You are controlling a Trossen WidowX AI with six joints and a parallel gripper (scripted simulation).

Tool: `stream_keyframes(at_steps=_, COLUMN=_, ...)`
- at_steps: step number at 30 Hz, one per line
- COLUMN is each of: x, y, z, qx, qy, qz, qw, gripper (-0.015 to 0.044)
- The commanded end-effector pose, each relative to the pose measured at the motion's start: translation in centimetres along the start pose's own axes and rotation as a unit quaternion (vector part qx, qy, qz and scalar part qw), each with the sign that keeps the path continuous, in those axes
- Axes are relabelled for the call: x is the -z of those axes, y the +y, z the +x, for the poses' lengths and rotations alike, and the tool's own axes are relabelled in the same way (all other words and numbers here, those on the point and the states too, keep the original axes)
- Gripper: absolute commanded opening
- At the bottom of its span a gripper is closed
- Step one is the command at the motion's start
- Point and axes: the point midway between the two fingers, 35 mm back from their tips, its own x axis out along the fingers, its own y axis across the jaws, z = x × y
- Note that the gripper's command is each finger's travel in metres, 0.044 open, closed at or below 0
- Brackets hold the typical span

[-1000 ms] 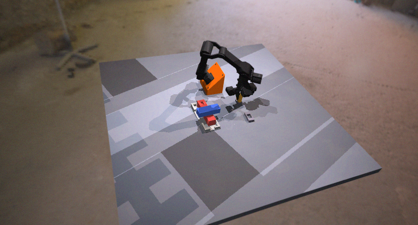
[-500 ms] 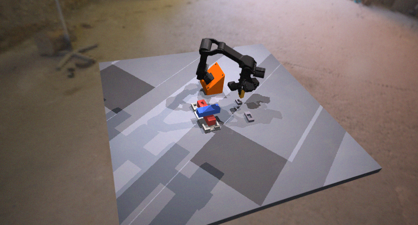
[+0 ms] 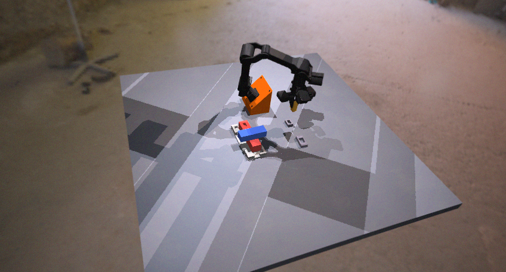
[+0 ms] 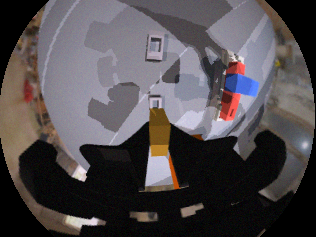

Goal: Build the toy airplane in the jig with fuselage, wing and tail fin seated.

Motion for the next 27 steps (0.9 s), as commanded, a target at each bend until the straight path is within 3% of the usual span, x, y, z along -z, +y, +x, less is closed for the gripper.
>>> stream_keyframes(at_steps=1, x=0.0, y=0.0, z=-1.4, qx=-0.004, qy=-0.002, qz=0.004, qw=1.0, gripper=0.0)
stream_keyframes(at_steps=10, x=0.5, y=-0.4, z=-4.0, qx=-0.004, qy=-0.001, qz=0.004, qw=1.0, gripper=0.0)
stream_keyframes(at_steps=27, x=-1.2, y=-5.0, z=-4.0, qx=-0.013, qy=-0.002, qz=-0.003, qw=1.0, gripper=0.0)
